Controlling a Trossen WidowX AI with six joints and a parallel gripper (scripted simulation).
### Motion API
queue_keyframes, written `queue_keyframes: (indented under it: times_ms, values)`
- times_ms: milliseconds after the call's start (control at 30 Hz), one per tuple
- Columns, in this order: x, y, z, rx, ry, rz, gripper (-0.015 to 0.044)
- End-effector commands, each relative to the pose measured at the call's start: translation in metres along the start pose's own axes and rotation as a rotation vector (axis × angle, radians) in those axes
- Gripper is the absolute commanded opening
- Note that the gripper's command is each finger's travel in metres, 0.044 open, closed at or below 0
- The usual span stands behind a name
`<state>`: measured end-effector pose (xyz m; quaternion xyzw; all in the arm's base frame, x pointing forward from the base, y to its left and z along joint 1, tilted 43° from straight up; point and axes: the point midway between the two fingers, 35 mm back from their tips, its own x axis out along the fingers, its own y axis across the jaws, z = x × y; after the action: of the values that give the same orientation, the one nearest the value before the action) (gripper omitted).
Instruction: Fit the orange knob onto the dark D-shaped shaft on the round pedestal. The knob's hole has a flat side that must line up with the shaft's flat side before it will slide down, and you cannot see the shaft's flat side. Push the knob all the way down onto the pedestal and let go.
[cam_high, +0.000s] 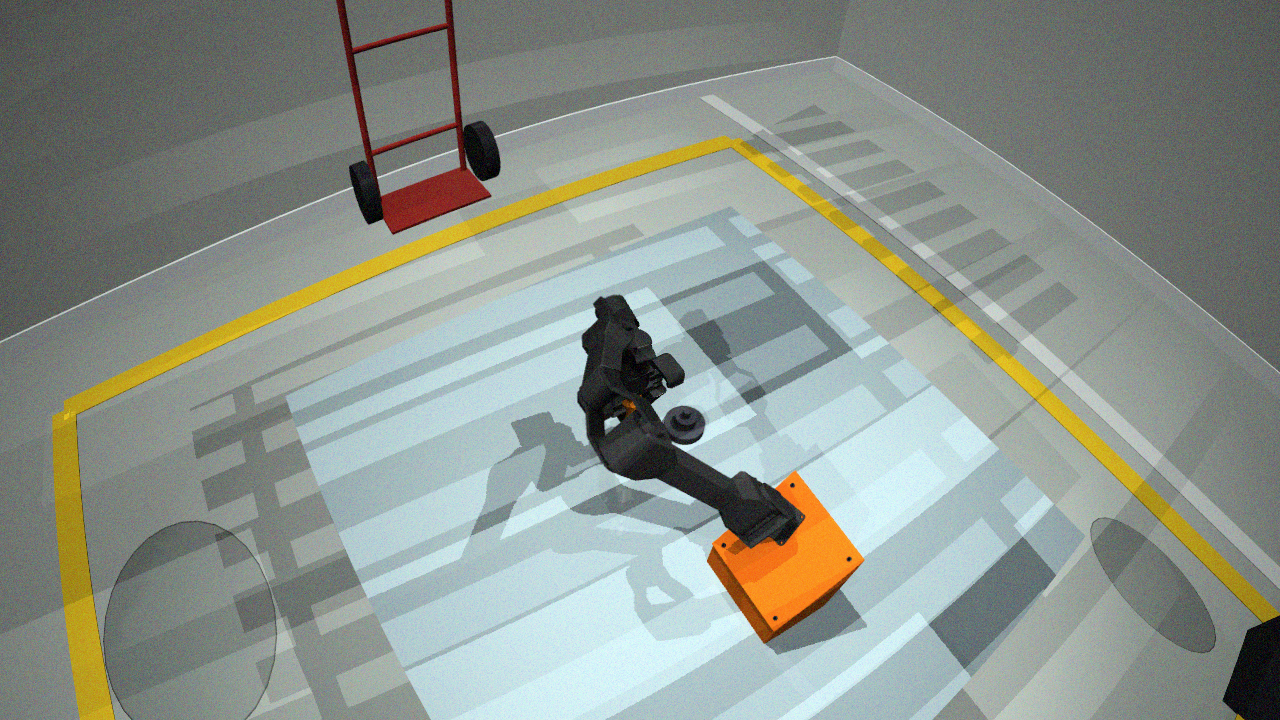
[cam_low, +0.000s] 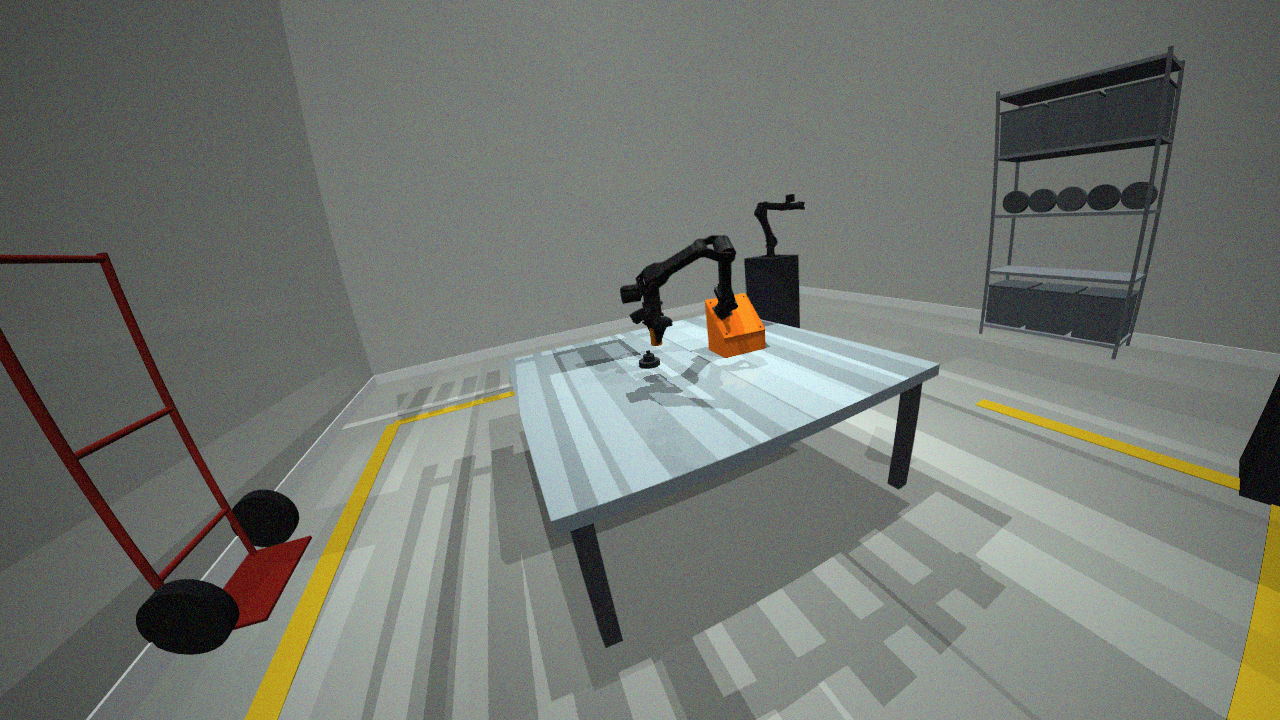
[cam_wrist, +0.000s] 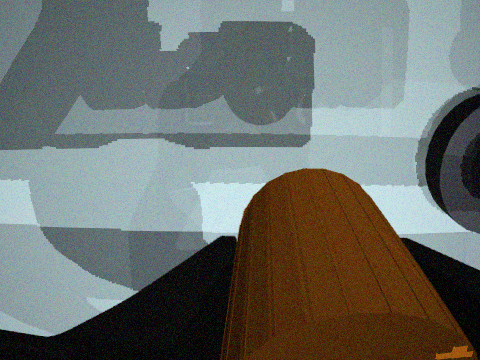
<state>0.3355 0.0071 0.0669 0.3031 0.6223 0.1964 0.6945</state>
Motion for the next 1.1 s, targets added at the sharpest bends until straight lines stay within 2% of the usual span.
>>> queue_keyframes:
  times_ms: [0,1067]
  values:
    - [0.001,-0.013,0.002,-0.002,-0.005,-0.004,0.0000]
    - [0.028,-0.113,-0.003,-0.018,-0.003,0.014,0.0000]
